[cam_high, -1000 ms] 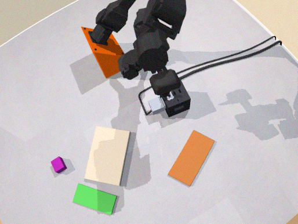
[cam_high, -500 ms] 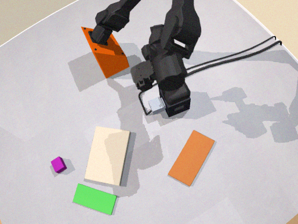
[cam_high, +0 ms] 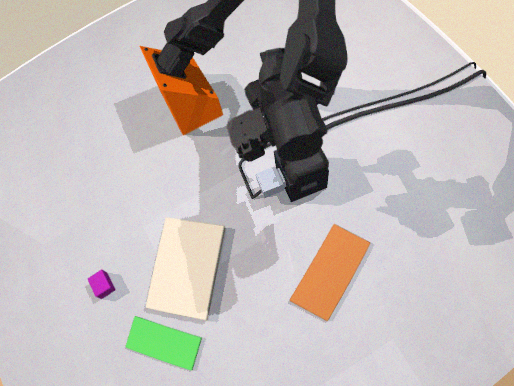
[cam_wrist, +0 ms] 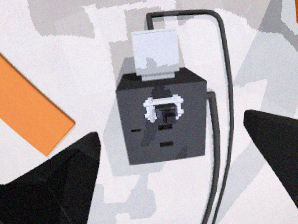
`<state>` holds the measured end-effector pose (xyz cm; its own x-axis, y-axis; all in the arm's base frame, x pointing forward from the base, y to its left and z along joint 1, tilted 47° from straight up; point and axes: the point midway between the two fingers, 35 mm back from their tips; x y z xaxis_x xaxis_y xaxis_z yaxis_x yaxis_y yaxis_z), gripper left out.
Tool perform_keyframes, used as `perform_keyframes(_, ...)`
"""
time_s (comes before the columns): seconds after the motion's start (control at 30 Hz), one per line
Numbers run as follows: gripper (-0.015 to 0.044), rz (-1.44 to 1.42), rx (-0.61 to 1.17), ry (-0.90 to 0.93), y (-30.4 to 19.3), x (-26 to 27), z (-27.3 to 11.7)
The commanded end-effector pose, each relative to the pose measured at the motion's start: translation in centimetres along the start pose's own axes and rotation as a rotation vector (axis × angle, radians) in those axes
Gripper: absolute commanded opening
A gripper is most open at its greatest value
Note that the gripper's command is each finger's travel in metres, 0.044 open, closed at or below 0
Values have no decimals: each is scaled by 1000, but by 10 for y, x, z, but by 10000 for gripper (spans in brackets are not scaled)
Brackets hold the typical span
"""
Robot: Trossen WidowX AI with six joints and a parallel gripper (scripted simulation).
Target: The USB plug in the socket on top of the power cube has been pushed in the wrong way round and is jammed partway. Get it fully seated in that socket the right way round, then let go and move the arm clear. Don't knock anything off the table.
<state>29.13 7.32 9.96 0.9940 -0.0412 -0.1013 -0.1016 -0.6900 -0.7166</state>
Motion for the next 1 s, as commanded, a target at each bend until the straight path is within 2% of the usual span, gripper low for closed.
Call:
perform_keyframes(0.0, 440, 3, 4, -1, -1, 0, 5)
perform_keyframes(0.6, 440, 3, 5, -1, -1, -1, 19)
perform_keyframes(0.97, 151, -1, -1, -1, 0, 0, 17)
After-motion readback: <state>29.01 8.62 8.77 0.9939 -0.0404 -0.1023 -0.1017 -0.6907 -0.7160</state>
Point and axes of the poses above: the point midway between the two fingers, 35 mm back from their tips, its own z axis out along the fingers, its own x axis across the jaws, y = z × x, and after that the axes turned 4 degrees about z, right-handed
